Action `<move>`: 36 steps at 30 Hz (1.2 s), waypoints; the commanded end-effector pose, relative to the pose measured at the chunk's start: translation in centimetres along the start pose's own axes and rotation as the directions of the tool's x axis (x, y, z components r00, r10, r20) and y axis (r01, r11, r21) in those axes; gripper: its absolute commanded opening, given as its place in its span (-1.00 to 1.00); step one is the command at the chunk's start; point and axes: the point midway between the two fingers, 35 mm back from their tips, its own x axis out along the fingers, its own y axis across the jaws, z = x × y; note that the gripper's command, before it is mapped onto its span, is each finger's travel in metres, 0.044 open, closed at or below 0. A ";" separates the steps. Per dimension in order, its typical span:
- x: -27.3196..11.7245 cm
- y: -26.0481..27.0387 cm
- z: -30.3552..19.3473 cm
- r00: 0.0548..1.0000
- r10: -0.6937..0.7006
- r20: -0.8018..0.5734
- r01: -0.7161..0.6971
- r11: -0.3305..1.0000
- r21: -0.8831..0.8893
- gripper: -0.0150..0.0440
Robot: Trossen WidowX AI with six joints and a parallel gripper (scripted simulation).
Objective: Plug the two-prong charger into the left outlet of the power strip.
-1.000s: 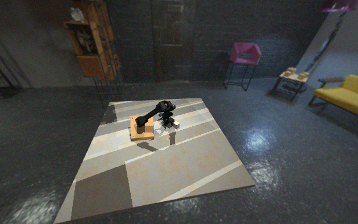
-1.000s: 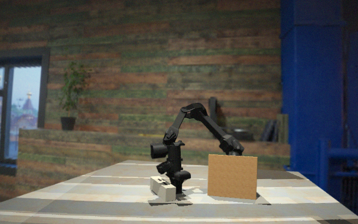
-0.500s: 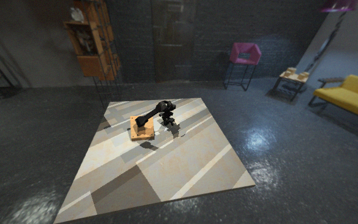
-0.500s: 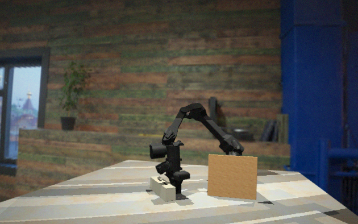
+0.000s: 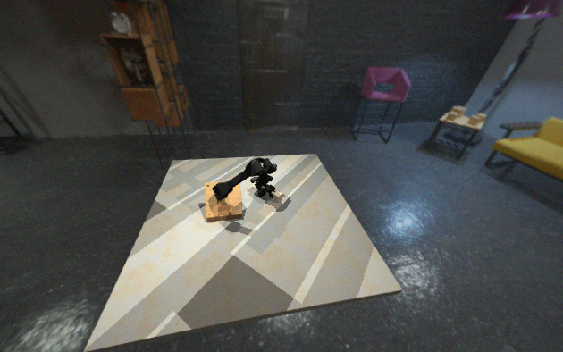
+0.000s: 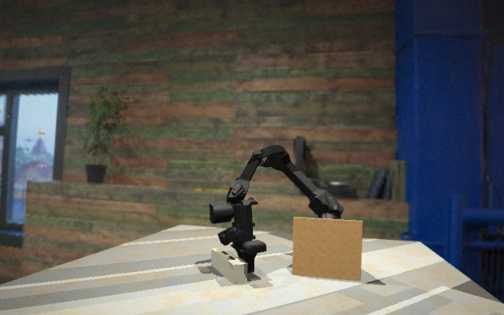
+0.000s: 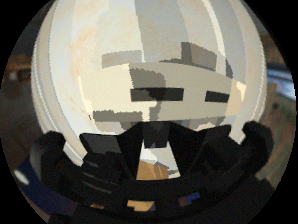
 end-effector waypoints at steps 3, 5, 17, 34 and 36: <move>-0.1 0.1 0.8 1.000 0.007 0.024 -0.007 1.000 0.015 -0.49; -0.1 0.1 0.7 1.000 0.007 0.024 -0.007 1.000 0.015 -0.49; -0.1 0.1 0.6 1.000 0.007 0.024 -0.007 1.000 0.014 -0.49; -0.1 0.1 0.4 1.000 0.007 0.023 -0.007 1.000 0.014 -0.49; -0.1 0.1 0.3 1.000 0.007 0.023 -0.007 1.000 0.014 -0.49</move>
